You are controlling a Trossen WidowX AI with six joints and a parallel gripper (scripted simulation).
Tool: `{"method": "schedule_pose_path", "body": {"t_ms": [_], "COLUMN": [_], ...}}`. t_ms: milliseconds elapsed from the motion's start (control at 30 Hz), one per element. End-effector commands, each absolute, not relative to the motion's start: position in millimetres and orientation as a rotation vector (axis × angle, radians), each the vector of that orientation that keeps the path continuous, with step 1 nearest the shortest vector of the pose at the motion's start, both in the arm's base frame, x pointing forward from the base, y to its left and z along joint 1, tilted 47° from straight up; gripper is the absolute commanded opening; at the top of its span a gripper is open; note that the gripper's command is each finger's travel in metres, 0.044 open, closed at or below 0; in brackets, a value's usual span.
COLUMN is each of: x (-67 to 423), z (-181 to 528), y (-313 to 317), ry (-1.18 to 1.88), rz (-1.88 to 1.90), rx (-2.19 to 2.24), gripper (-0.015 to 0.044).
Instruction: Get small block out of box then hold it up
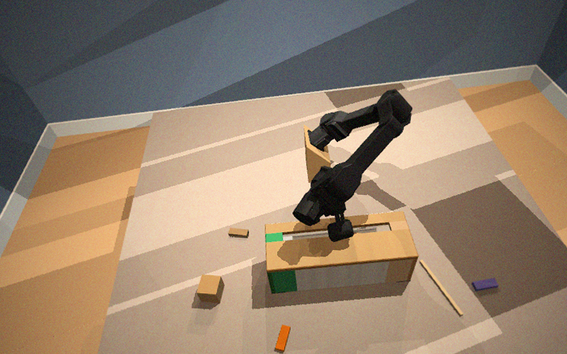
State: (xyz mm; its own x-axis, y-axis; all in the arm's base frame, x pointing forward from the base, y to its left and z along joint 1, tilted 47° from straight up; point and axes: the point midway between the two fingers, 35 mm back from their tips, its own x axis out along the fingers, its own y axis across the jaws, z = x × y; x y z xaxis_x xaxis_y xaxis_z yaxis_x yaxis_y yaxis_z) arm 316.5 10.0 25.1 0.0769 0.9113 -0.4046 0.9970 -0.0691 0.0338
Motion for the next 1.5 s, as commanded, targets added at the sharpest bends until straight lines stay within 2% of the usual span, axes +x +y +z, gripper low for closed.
{"method": "schedule_pose_path", "body": {"t_ms": [0,1467], "x": [316.7,317.4], "z": [28.2,43.4], "y": [12.6,27.0], "ry": [1.905,1.906], "rz": [-0.403,-0.402], "rx": [2.06,2.061], "gripper": [0.04,0.04]}}
